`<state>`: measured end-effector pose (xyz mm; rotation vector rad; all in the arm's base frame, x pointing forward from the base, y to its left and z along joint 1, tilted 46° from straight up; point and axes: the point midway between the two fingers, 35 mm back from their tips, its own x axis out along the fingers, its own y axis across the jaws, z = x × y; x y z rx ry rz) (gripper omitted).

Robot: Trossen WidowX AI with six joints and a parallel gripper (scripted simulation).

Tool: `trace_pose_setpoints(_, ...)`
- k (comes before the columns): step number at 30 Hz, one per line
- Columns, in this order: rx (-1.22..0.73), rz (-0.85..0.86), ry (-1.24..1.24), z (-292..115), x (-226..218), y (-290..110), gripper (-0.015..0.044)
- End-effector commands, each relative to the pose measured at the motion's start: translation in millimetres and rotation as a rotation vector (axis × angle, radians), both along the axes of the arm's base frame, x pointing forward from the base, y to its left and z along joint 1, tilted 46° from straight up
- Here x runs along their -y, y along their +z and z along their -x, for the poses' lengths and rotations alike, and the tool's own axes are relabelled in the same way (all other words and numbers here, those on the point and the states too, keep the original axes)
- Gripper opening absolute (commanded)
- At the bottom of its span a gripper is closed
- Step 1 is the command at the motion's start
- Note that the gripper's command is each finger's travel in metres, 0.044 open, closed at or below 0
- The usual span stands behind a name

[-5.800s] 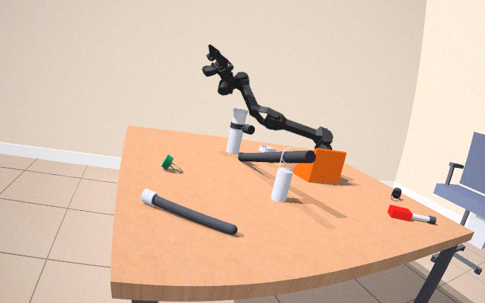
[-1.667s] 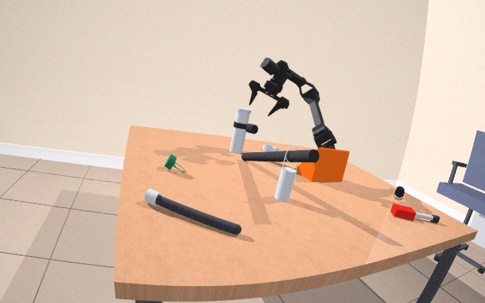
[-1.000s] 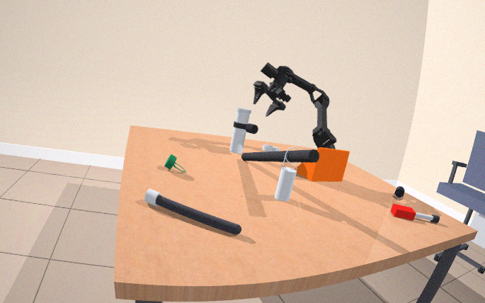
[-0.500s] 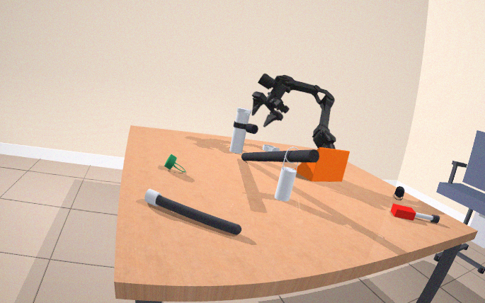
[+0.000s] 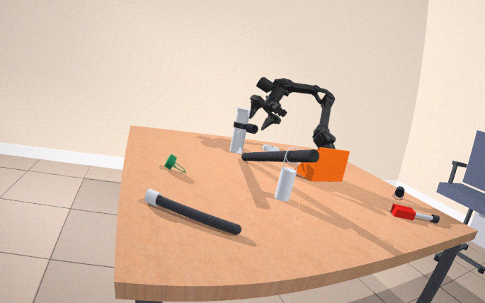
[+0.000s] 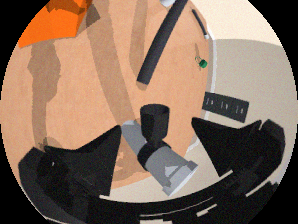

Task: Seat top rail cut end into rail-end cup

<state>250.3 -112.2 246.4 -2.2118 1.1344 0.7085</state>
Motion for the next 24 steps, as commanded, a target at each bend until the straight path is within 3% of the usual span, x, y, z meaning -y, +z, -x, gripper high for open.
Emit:
trace_pose_setpoints(1, -0.015, -0.004, 0.003, -3.2, 3.1, -8.7, 0.044)
trace_pose_setpoints(24, -0.013, -0.001, 0.004, -21.2, 24.1, -33.7, 0.044)
